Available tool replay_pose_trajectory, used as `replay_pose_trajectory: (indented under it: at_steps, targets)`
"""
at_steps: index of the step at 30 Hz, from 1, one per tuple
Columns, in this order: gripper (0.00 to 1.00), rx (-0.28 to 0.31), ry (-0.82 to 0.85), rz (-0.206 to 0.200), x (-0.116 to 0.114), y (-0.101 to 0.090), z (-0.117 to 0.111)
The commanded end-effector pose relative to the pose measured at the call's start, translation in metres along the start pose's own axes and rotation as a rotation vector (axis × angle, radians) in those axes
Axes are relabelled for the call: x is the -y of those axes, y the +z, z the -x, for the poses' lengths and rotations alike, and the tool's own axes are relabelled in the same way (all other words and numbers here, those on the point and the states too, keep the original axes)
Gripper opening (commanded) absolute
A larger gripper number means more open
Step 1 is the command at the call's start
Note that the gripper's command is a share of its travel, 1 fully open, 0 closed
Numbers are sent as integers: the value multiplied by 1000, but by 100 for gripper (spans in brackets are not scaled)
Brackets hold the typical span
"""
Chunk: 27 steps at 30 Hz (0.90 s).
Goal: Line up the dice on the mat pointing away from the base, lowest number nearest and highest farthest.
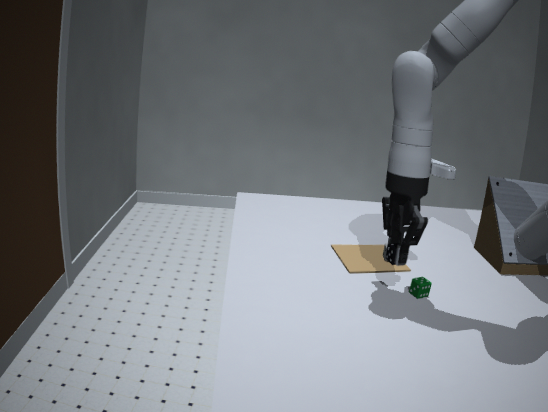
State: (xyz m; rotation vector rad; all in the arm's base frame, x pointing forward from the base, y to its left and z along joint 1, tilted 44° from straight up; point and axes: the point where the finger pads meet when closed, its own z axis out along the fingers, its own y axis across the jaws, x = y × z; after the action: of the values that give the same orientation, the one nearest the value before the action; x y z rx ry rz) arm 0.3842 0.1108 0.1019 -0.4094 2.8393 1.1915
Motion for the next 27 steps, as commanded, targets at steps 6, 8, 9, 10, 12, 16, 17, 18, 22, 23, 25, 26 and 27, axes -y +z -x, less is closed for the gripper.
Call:
replay_pose_trajectory:
  at_steps: [6, 8, 9, 10, 12, 16, 17, 18, 22, 23, 25, 26, 27]
  targets:
    - [26, 20, 2, -18, 5, -34, 4]
    - [26, 20, 2, -18, 4, -37, 4]
    - [26, 20, 2, -18, 4, -37, 4]
    - [26, 20, 2, -18, 4, -37, 4]
    - [26, 20, 2, -18, 4, -37, 4]
    - [26, 20, 2, -18, 4, -37, 4]
    - [26, 20, 2, -18, 4, -37, 4]
    - [26, 20, 2, -18, 4, -37, 4]
    - [26, 25, 37, -16, 23, -40, 4]
    - [26, 28, 72, -15, 42, -41, 2]
    - [26, 30, 160, -14, 92, -44, -7]
    - [26, 30, 160, -14, 92, -44, -7]
    - [26, 29, 203, -15, 115, -44, -14]
